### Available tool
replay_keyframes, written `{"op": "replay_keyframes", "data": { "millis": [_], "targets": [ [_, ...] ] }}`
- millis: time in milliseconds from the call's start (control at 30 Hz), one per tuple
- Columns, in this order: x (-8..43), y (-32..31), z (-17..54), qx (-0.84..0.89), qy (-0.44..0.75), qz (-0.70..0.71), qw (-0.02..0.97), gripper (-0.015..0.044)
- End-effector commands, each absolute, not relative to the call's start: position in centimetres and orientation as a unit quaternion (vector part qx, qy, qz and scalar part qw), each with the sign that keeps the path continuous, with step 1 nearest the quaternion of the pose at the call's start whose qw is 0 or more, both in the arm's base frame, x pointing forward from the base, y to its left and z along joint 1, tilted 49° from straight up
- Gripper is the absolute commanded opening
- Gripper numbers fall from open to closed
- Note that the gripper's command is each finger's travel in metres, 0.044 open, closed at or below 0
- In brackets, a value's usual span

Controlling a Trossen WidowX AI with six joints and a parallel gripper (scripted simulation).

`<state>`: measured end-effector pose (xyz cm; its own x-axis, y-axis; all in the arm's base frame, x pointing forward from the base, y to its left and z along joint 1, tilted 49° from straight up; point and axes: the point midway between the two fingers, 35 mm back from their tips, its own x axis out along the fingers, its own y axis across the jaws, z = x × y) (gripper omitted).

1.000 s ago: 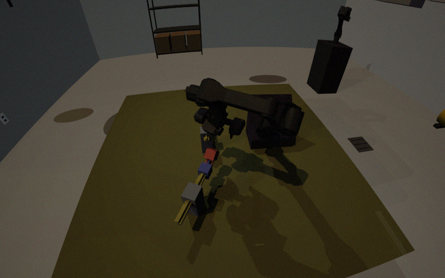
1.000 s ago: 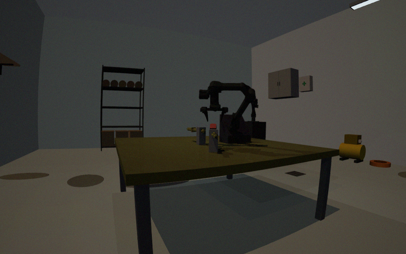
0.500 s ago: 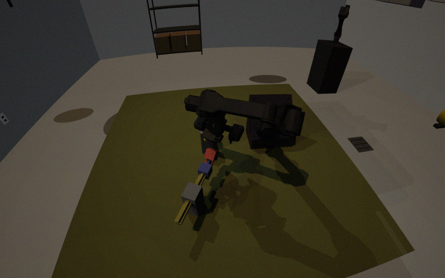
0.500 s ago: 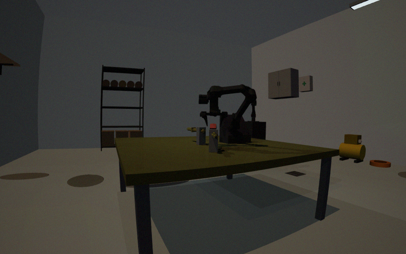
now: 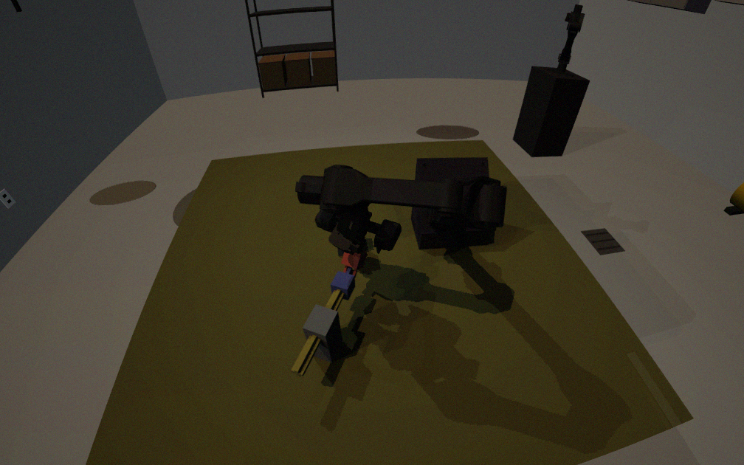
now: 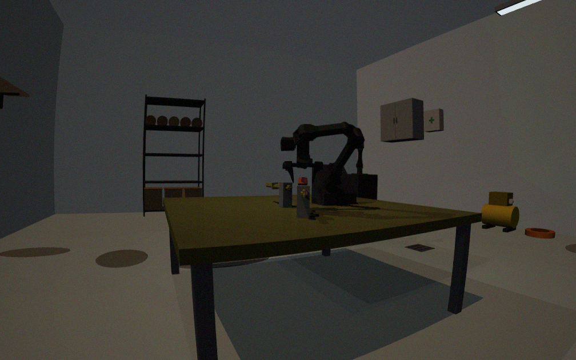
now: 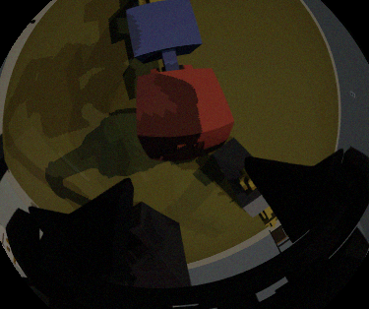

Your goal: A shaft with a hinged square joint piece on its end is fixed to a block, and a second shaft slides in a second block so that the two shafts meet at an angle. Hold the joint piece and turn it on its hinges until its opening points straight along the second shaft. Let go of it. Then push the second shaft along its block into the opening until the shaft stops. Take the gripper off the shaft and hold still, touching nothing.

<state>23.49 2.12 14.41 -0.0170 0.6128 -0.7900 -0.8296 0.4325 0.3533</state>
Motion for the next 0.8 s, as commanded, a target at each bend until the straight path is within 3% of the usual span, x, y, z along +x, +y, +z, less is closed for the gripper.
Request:
{"op": "replay_keyframes", "data": {
  "millis": [0,767],
  "targets": [
    [24.6,3.4,15.8,-0.107,0.485,0.522,0.693,0.0440],
    [25.1,5.6,14.6,-0.106,0.485,0.522,0.693,0.0440]
  ]
}}
